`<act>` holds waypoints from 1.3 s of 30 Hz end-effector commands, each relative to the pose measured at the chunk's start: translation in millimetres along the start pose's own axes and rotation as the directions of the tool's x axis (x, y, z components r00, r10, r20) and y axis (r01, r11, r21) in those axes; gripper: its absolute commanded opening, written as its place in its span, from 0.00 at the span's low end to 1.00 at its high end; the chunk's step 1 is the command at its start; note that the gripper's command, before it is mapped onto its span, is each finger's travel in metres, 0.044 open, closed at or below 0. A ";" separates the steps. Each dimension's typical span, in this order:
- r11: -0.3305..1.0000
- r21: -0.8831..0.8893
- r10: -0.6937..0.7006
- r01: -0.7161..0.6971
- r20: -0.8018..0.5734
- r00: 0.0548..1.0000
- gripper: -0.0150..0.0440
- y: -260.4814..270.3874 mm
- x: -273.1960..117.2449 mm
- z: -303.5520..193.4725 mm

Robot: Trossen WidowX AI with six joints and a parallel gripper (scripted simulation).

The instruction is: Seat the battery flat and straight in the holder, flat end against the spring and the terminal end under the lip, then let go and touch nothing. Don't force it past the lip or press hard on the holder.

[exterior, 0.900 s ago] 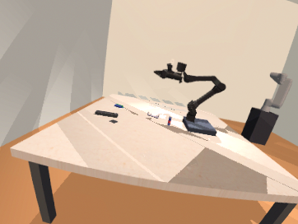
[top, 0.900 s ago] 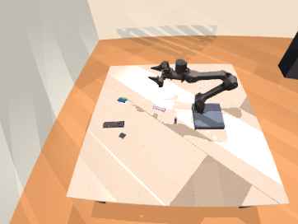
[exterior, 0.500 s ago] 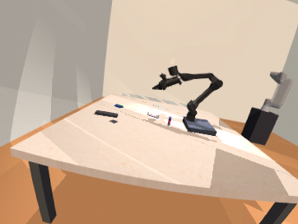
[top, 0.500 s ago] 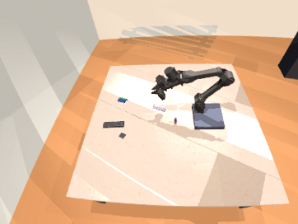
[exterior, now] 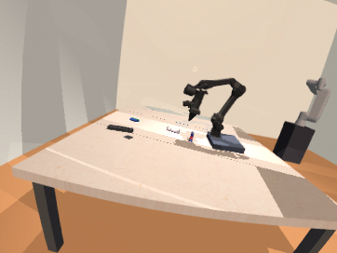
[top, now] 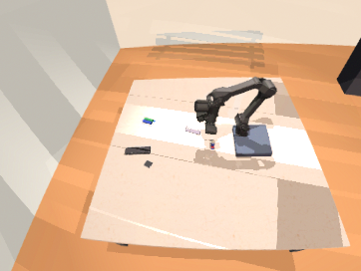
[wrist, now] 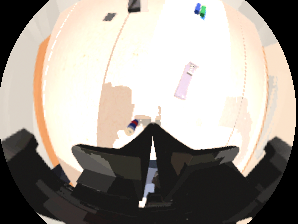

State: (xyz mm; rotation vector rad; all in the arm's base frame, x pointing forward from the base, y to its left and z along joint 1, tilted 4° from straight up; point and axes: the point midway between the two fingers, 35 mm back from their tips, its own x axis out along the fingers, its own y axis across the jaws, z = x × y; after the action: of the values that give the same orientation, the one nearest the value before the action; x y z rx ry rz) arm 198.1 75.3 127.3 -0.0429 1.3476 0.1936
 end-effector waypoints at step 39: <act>1.000 -0.003 -0.012 0.012 -0.175 0.985 0.25 28.0 73.5 -39.6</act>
State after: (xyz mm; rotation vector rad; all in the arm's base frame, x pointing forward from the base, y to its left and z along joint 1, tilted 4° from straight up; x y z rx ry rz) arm 168.9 100.0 47.7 -0.0754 1.5272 0.1855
